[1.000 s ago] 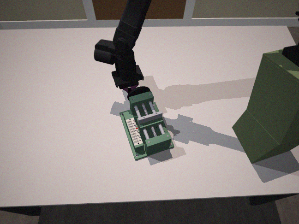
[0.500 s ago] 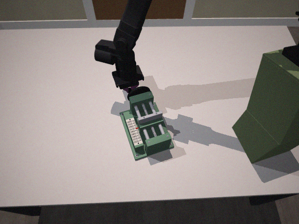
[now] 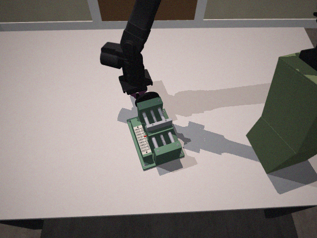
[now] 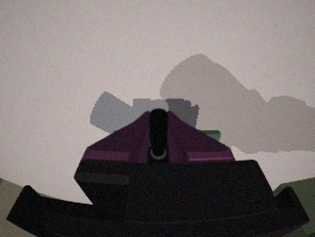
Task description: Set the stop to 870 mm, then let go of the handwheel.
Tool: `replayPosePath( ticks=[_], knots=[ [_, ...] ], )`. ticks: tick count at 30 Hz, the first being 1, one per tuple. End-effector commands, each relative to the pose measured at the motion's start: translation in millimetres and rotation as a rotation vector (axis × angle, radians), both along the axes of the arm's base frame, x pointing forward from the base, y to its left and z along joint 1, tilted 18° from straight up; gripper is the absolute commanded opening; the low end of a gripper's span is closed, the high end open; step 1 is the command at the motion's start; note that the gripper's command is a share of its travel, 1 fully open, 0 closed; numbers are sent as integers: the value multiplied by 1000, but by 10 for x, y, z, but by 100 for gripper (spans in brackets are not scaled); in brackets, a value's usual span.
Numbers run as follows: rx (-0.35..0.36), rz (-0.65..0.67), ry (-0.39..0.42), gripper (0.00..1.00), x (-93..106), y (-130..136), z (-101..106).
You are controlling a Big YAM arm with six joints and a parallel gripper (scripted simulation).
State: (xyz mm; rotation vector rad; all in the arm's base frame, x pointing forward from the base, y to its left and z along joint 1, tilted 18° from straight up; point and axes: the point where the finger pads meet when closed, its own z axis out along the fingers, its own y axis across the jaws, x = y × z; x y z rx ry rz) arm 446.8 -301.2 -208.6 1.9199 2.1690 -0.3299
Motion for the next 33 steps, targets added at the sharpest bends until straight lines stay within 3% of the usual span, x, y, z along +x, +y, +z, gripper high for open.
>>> replayPosePath(
  ticks=[1, 13, 16, 21, 30, 33],
  knots=[
    [-3, 3, -13, 6, 14, 1, -61],
    [-4, 0, -7, 6, -148, -102, -195],
    [-15, -1, -20, 6, -71, -162, -168],
    [-13, -1, -16, 6, -105, -152, -188],
    [-6, -1, -3, 6, -294, -145, -279],
    [-14, -1, -16, 6, -230, -193, -256]
  ],
)
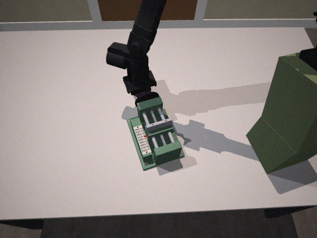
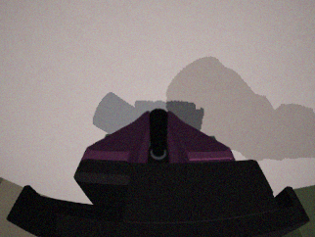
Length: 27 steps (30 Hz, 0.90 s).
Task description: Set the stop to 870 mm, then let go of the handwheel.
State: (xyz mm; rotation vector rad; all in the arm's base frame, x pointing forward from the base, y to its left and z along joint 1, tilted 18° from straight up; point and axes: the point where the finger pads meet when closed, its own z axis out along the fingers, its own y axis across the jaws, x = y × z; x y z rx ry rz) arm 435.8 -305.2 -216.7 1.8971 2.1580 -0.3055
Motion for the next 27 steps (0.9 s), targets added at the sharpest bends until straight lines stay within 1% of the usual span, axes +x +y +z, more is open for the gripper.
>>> replayPosePath(
  ticks=[1, 5, 14, 27],
  knots=[
    [-7, -12, 14, 6, -137, -146, -183],
    [-5, -12, 18, 6, -164, -133, -192],
    [0, -12, 25, 6, -309, -113, -187],
    [0, -12, 25, 6, -367, -112, -165]
  ],
)
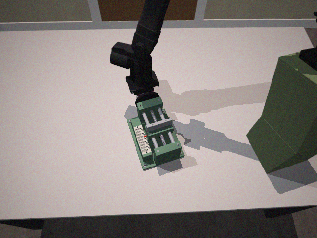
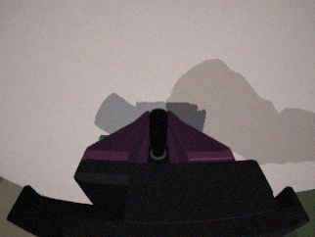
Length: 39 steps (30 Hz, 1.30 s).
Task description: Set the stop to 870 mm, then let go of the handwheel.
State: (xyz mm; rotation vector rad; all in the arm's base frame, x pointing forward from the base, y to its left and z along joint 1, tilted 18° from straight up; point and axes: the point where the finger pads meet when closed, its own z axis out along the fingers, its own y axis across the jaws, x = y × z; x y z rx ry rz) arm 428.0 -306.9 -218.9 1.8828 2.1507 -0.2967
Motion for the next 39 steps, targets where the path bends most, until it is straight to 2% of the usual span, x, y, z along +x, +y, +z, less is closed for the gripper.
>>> replayPosePath(
  ticks=[1, 15, 18, 20, 23, 24, 28, 32, 39],
  knots=[
    [8, -19, 42, 6, -308, -90, -139],
    [13, -19, 49, 6, -379, -76, -111],
    [-5, -19, 22, 6, -311, -136, 68],
    [-8, -19, 17, 6, -311, -145, 108],
    [-5, -19, 22, 6, -335, -132, 82],
    [12, -19, 48, 6, -432, -69, -70],
    [15, -19, 52, 6, -445, -62, -69],
    [-8, -19, 18, 6, -347, -136, 157],
    [-6, -19, 21, 6, -423, -107, 240]
  ],
)
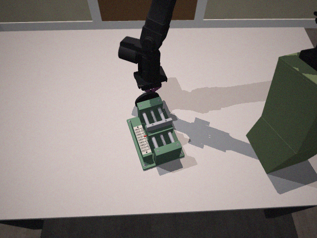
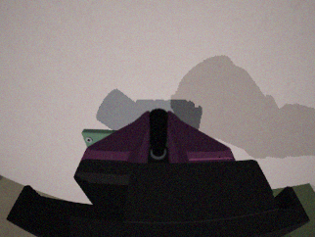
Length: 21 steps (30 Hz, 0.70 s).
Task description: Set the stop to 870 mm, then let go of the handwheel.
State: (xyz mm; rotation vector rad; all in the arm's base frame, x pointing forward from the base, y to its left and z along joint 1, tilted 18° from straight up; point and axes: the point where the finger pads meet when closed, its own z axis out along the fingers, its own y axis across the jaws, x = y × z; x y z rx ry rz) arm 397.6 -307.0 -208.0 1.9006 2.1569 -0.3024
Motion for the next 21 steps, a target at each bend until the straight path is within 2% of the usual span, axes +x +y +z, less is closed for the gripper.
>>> replayPosePath(
  ticks=[1, 6, 16, 21],
  knots=[
    [-15, -10, 8, 6, -119, -106, 131],
    [-11, -10, 13, 6, -149, -89, 118],
    [-12, -19, 9, 6, -179, -30, 335],
    [-12, -22, 8, 6, -185, -21, 360]
  ],
)
